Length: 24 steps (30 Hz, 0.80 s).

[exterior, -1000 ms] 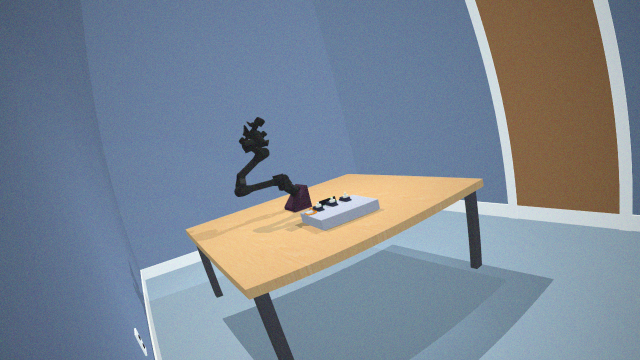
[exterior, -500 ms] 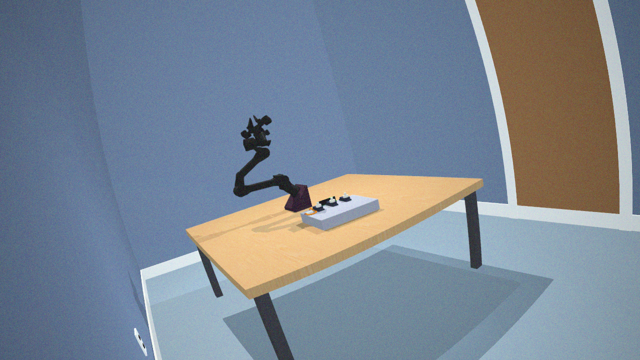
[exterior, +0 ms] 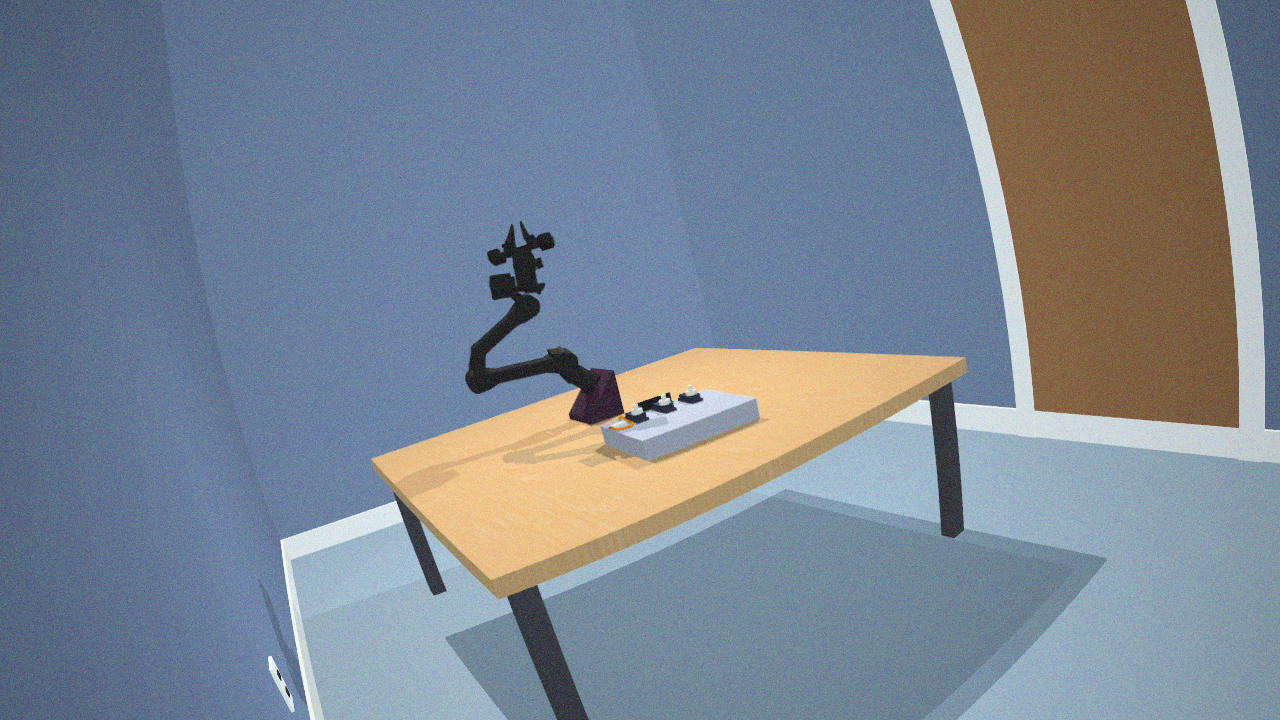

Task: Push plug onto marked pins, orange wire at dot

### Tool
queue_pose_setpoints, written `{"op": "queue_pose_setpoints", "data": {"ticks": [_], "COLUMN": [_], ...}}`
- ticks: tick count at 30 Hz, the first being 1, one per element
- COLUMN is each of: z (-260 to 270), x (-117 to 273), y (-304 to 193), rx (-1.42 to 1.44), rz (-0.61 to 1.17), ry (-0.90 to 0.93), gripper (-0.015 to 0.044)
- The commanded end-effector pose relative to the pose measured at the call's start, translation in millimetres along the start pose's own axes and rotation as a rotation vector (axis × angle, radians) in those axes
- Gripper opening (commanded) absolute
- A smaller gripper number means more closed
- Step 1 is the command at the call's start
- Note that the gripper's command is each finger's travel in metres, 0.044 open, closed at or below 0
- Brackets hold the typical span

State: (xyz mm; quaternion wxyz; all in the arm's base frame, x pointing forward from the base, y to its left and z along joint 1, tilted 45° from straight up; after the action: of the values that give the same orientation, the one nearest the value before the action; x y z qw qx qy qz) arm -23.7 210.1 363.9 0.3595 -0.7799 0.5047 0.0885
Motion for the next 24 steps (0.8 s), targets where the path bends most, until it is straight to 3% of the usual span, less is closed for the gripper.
{"op": "queue_pose_setpoints", "data": {"ticks": [1,24], "z": [5,25], "x": [4,41], "y": [-12,-73], "rx": [-0.058,-0.361], "rz": [0.061,0.430], "ry": [0.043,0.190], "gripper": [0.0115,0.0115]}}
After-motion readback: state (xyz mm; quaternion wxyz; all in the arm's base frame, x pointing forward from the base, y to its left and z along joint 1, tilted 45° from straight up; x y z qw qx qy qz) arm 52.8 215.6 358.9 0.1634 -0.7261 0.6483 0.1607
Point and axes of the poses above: the point midway between the two fingers, 35 mm back from their tips, its own x axis back along the fingers, its own z axis across the jaws, y = z × x, the point moved 7 cm from there along x, back along the fingers, and after that the axes turned 15 degrees about -x, right-handed, at the moved point
